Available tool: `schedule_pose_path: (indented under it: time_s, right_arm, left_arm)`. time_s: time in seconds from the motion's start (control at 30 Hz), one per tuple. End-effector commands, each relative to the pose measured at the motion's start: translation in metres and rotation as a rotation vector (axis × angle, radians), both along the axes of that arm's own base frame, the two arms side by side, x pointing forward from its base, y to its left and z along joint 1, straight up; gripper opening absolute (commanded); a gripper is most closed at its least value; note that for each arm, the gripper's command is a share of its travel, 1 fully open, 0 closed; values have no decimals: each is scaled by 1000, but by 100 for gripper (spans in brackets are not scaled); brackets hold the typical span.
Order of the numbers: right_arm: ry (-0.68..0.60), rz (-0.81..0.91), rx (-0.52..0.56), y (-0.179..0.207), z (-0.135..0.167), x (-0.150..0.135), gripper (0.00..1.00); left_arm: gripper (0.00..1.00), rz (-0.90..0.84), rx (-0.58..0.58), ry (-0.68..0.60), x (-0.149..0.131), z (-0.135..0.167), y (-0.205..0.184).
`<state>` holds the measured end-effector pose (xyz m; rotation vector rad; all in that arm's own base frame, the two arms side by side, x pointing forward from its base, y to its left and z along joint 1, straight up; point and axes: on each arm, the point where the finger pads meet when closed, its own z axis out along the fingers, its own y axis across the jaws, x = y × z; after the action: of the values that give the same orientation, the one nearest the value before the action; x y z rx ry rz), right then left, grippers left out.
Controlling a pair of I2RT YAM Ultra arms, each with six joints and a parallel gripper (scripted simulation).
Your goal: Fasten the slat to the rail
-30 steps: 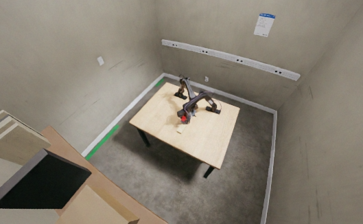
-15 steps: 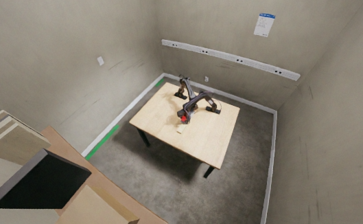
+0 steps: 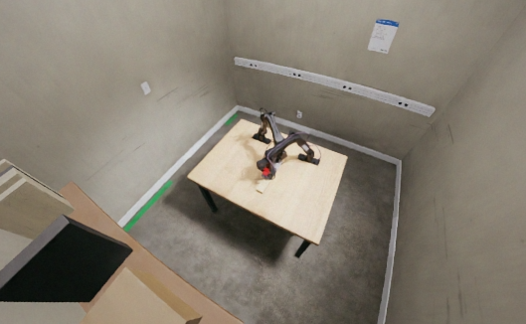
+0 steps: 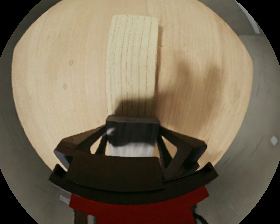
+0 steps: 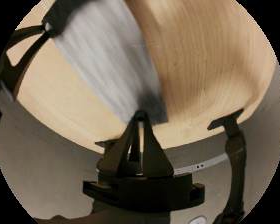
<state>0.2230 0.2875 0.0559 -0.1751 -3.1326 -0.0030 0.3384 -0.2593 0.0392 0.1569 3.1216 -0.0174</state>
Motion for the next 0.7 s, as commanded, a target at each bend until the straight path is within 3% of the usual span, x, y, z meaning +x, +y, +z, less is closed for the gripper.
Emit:
schedule_pose_path:
  time_s: [0.0,0.67]
  right_arm:
    - [-11,-213,5,-1,3,2,12]
    - [-6,-898,8,-1,3,2,12]
  left_arm:
    - [72,0,-8,-11,2,5,-1]
    - [72,0,-8,-11,2,5,-1]
